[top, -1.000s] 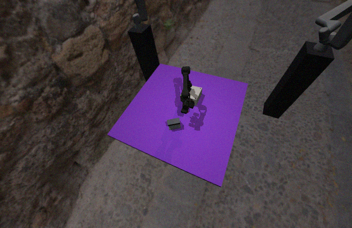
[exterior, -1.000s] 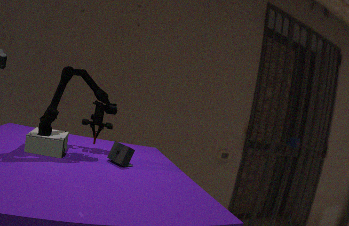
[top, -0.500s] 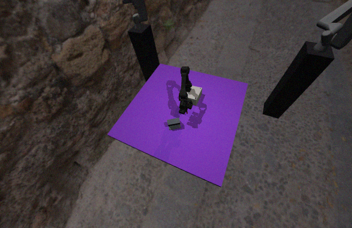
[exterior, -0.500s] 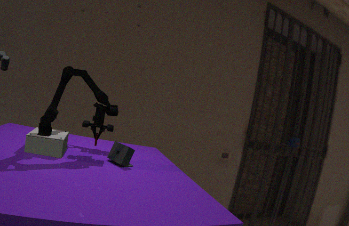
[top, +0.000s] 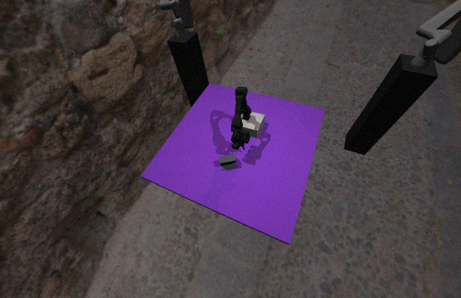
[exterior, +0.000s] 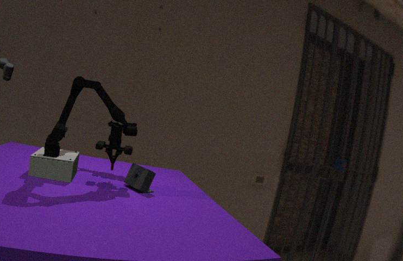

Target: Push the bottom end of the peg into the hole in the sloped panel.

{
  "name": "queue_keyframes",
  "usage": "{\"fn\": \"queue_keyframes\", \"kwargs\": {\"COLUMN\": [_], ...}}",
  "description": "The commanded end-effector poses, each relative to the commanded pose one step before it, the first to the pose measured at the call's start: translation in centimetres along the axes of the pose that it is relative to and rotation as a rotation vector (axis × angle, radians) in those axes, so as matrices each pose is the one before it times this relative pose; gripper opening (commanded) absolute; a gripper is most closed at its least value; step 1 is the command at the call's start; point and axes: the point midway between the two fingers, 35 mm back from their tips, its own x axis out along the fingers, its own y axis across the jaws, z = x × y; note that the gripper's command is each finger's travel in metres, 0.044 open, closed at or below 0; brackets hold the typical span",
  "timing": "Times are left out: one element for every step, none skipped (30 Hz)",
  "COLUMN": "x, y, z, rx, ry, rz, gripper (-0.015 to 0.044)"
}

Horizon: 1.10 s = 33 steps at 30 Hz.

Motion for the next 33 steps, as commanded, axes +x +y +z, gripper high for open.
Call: {"fn": "queue_keyframes", "kwargs": {"x": [0.098, 0.026, 0.025, 0.024, 0.023, 0.022, 0.021, 0.021, 0.020, 0.019, 0.018, 0.017, 0.016, 0.015, 0.014, 0.013, 0.012, 0.011, 0.010, 0.009, 0.008, 0.007, 0.006, 0.005, 0.004, 0.003, 0.002, 0.001, 0.000, -0.001, -0.002, -0.003, -0.004], "y": [-0.216, -0.062, -0.062, -0.062, -0.062, -0.063, -0.063, -0.063, -0.063, -0.063, -0.063, -0.064, -0.064, -0.064, -0.064, -0.064, -0.064, -0.064, -0.064, -0.065, -0.065, -0.065, -0.065, -0.065, -0.065, -0.065, -0.065, -0.065, -0.065, -0.066, -0.066, -0.066, -0.066], "z": [-0.339, -0.077, -0.077, -0.077, -0.077, -0.078, -0.078, -0.078, -0.078, -0.078, -0.078, -0.078, -0.078, -0.078, -0.078, -0.078, -0.078, -0.078, -0.078, -0.078, -0.078, -0.078, -0.078, -0.078, -0.078, -0.078, -0.078, -0.078, -0.078, -0.078, -0.078, -0.078, -0.077], "rx": [0.0300, 0.0055, 0.0055, 0.0055, 0.0055, 0.0055, 0.0055, 0.0054, 0.0054, 0.0054, 0.0054, 0.0054, 0.0053, 0.0053, 0.0053, 0.0053, 0.0053, 0.0052, 0.0052, 0.0052, 0.0052, 0.0052, 0.0051, 0.0051, 0.0051, 0.0051, 0.0050, 0.0050, 0.0050, 0.0050, 0.0050, 0.0049, 0.0049], "ry": [-0.03075, -0.00542, -0.00542, -0.00542, -0.00541, -0.00541, -0.00541, -0.00541, -0.00540, -0.00540, -0.00540, -0.00540, -0.00539, -0.00539, -0.00539, -0.00539, -0.00538, -0.00538, -0.00538, -0.00538, -0.00537, -0.00537, -0.00537, -0.00537, -0.00536, -0.00536, -0.00536, -0.00536, -0.00535, -0.00535, -0.00535, -0.00535, -0.00534], "rz": [-0.00849, -0.00172, -0.00174, -0.00176, -0.00177, -0.00179, -0.00181, -0.00183, -0.00184, -0.00186, -0.00188, -0.00189, -0.00191, -0.00193, -0.00194, -0.00196, -0.00198, -0.00199, -0.00201, -0.00203, -0.00204, -0.00206, -0.00207, -0.00209, -0.00210, -0.00212, -0.00213, -0.00215, -0.00217, -0.00218, -0.00220, -0.00221, -0.00222], "gripper": [0.0000, 0.0000, 0.0000, 0.0000, 0.0000, 0.0000, 0.0000, 0.0000, 0.0000, 0.0000, 0.0000, 0.0000, 0.0000, 0.0000, 0.0000, 0.0000, 0.0000, 0.0000, 0.0000, 0.0000, 0.0000, 0.0000, 0.0000, 0.0000, 0.0000, 0.0000, 0.0000, 0.0000, 0.0000, 0.0000, 0.0000, 0.0000, 0.0000]}}
